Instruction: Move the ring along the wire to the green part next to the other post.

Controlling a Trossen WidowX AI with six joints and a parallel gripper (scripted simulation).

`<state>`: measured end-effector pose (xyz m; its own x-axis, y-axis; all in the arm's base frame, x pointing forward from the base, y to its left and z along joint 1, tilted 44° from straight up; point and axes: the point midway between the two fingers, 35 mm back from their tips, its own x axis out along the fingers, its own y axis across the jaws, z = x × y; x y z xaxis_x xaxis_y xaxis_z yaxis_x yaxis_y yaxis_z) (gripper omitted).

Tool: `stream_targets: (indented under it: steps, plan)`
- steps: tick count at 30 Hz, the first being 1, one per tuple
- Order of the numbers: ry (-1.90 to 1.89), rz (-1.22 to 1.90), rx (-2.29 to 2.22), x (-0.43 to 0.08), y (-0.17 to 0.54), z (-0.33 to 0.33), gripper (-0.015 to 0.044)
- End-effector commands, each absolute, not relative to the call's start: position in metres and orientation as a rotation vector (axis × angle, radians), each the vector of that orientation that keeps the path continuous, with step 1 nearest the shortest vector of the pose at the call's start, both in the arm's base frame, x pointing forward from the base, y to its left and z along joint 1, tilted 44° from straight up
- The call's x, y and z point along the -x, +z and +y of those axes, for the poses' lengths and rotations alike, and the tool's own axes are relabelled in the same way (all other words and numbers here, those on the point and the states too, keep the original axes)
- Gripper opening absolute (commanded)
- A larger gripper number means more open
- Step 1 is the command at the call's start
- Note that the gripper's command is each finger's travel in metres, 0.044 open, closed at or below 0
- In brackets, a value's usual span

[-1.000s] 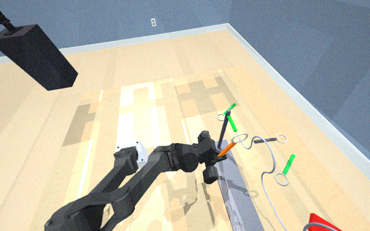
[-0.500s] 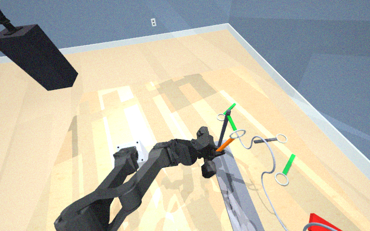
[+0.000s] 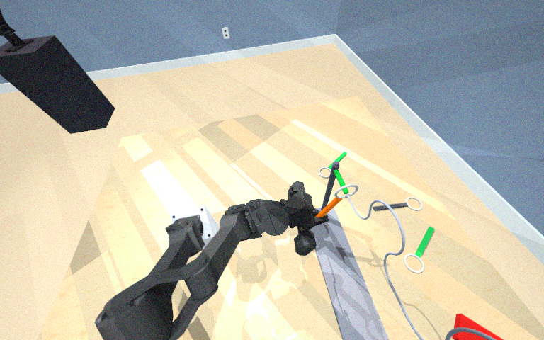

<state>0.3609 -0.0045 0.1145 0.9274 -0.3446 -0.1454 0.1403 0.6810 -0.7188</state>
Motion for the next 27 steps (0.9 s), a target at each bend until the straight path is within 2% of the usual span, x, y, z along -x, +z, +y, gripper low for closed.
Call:
stream_targets:
  steps: [1,27]
  plan:
    - [-0.279,0.282,0.774,-0.361,0.111,-0.002,-0.015]
    - [-0.278,0.281,0.774,-0.362,0.093,-0.006,-0.015]
